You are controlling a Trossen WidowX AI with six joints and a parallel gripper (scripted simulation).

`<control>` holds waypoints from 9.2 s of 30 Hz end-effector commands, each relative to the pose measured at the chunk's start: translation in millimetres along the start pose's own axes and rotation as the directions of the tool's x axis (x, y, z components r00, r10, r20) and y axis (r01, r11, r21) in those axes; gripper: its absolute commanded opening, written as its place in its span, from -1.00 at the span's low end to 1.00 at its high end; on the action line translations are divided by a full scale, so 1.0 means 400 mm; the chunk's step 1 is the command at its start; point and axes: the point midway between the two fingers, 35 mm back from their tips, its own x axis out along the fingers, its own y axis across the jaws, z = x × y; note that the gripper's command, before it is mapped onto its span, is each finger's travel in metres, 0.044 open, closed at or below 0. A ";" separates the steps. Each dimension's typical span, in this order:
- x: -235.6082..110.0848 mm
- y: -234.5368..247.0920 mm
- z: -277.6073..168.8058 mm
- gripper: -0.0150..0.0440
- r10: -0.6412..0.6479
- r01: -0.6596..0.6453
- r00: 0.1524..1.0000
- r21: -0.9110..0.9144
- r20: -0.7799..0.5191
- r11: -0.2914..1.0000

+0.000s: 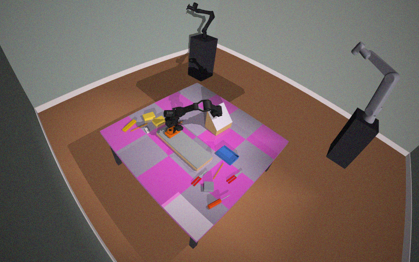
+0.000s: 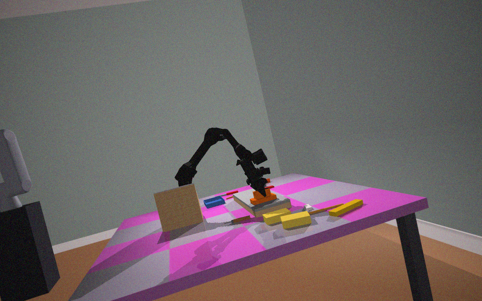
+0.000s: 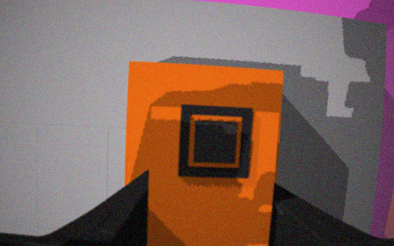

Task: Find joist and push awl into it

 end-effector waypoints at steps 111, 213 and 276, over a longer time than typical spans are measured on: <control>-0.160 0.875 -0.012 -0.49 0.063 -0.140 0.990 -0.833 -0.126 0.535; -0.066 1.200 -0.491 -0.05 0.294 -0.284 0.916 -0.959 -0.271 0.003; -0.056 -0.222 -0.281 1.00 0.004 0.056 0.939 0.165 -0.343 0.985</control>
